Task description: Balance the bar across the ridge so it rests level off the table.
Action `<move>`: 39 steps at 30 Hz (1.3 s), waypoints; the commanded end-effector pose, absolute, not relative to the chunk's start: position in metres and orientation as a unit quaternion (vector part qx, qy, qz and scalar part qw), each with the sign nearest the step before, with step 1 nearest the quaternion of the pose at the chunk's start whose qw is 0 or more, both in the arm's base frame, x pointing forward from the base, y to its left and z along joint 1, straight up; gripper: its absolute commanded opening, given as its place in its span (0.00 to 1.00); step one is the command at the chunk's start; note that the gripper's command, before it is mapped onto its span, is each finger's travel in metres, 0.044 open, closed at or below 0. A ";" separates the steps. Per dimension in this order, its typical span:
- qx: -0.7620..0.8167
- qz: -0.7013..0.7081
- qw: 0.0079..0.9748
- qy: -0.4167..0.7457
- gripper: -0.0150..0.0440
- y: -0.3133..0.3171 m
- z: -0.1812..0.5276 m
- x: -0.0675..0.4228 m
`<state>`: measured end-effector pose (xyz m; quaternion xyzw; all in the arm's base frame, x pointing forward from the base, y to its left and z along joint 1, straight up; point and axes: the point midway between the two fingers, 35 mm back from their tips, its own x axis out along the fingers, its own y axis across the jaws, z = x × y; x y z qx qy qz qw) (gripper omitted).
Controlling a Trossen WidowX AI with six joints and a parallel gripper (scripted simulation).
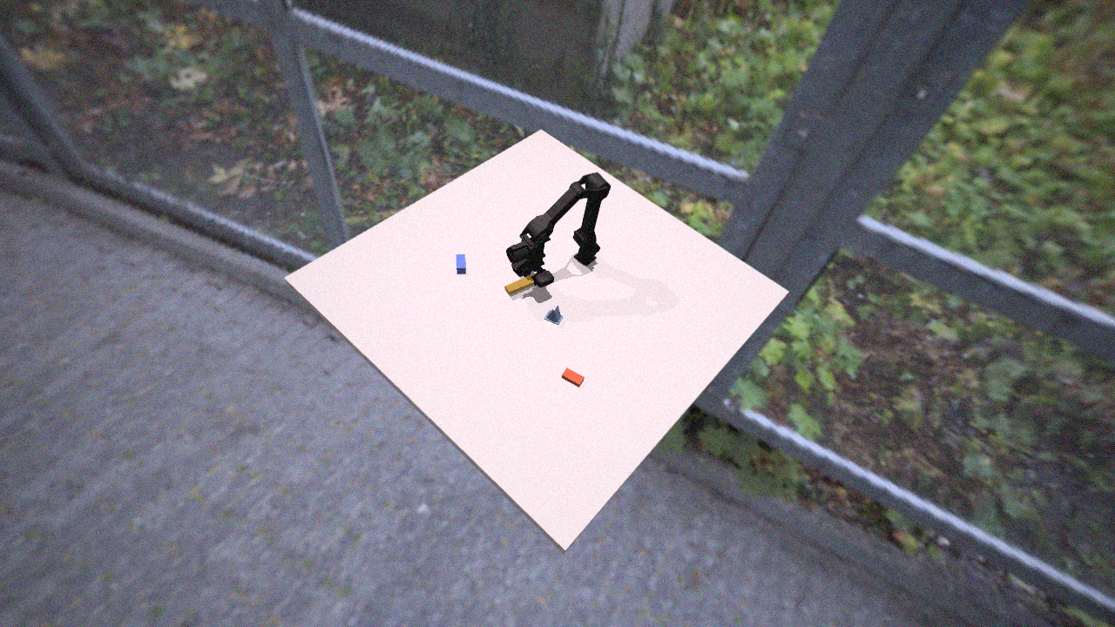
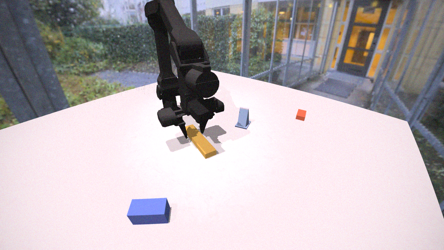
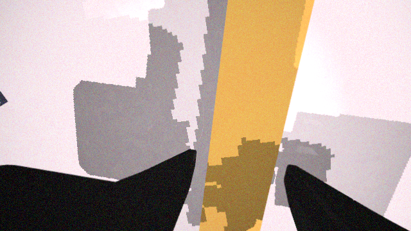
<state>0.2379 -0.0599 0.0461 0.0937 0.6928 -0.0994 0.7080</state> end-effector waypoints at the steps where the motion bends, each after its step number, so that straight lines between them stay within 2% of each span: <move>1: 0.094 -0.099 0.708 0.693 0.52 -0.060 0.046 0.238; 9: 0.094 -0.099 0.708 0.693 0.43 -0.060 0.046 0.238; 13: 0.094 -0.099 0.708 0.693 0.25 -0.060 0.052 0.239; 39: 0.095 -0.097 0.708 0.693 0.25 -0.061 0.118 0.243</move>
